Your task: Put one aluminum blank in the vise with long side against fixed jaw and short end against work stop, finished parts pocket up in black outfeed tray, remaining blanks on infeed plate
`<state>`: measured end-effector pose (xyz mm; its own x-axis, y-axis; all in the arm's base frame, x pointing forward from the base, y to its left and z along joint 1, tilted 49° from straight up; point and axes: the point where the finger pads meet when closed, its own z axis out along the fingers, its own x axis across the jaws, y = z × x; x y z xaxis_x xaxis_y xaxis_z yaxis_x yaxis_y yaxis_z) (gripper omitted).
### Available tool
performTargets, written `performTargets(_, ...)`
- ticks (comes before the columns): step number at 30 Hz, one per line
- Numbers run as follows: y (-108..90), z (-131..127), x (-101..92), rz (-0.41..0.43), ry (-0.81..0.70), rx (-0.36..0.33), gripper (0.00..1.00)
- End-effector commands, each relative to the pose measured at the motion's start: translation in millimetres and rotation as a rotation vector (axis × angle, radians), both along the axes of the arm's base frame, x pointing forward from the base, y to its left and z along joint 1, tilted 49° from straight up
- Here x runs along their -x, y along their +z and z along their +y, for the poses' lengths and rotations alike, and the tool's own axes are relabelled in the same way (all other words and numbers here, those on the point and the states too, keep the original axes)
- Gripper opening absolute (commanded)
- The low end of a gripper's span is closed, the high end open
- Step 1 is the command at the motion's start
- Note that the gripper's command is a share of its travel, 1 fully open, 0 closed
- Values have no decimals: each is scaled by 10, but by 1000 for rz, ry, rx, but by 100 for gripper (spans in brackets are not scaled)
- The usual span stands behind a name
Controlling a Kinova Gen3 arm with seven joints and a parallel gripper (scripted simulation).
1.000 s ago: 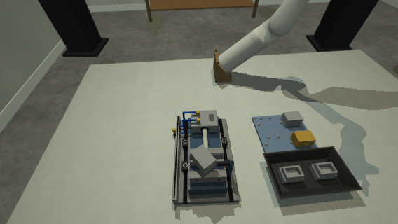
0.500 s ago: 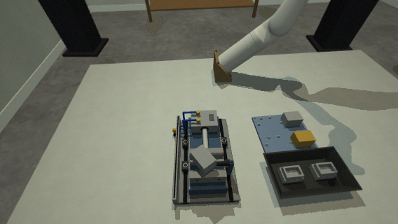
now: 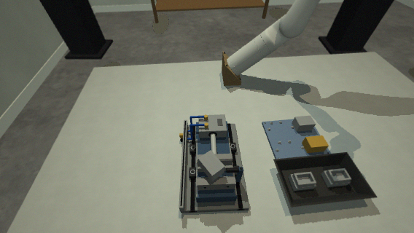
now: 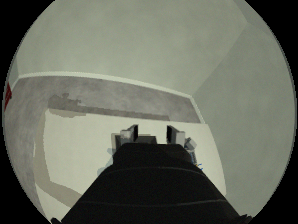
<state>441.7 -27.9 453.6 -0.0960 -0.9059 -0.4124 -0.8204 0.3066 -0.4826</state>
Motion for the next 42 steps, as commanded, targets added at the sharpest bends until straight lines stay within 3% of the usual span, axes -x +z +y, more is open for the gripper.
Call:
performTargets(1,-7,25,7,0,11,-9,100)
performTargets(5,-7,25,7,0,11,-9,100)
performTargets(6,-223,-13,74,37,37,-30,100)
performTargets(14,-223,-13,74,37,37,-30,100)
performTargets(15,-431,-35,148,73,65,-53,100)
performTargets(23,-431,-35,148,73,65,-53,100)
performTargets(24,-631,-42,227,107,95,-76,100)
performTargets(32,-631,-42,227,107,95,-76,100)
performTargets(33,-821,-35,311,140,124,-101,100)
performTargets(41,-821,-35,311,140,124,-101,100)
performTargets(42,-1000,-18,398,172,154,-125,100)
